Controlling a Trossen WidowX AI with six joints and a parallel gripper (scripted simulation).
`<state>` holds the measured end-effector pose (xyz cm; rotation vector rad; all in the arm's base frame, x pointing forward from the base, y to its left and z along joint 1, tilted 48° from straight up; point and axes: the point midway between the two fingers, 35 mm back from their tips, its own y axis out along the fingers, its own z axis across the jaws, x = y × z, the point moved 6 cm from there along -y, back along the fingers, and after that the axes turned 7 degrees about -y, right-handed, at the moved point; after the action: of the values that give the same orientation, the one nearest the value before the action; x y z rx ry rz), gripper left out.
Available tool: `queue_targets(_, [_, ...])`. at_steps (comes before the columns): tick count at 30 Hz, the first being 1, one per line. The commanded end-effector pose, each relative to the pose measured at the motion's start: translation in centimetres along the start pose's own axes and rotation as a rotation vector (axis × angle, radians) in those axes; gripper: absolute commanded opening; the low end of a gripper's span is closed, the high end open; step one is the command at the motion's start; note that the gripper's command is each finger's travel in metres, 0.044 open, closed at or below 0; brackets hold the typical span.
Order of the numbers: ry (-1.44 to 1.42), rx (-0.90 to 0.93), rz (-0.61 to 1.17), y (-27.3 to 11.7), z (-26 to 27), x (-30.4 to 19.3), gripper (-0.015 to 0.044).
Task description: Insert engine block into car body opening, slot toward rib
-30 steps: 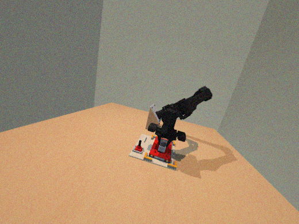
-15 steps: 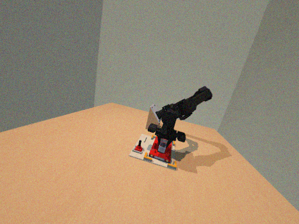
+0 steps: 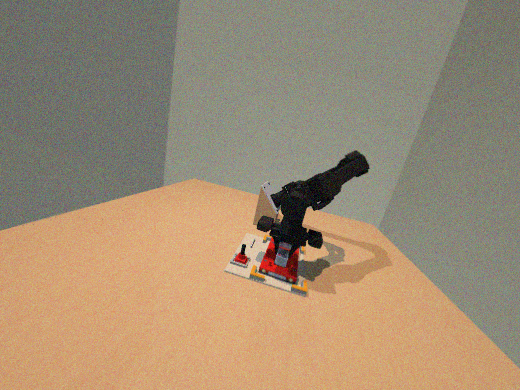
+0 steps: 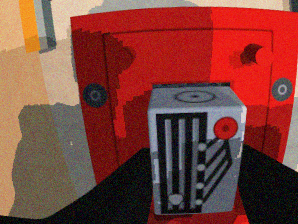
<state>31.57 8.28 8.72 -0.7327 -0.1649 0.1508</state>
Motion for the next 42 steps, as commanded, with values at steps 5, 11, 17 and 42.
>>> queue_targets(5, [0.003, 0.005, -0.001, 0.2, 0.0, 0.0, 0.0160])
queue_targets(11, [0.003, 0.005, -0.001, 0.3, 0.0, 0.0, 0.0160])
queue_targets(17, [0.003, 0.005, -0.001, 0.4, 0.0, 0.0, 0.0160])
queue_targets(42, [0.003, 0.005, -0.001, -1.0, -0.2, 0.0, 0.0440])
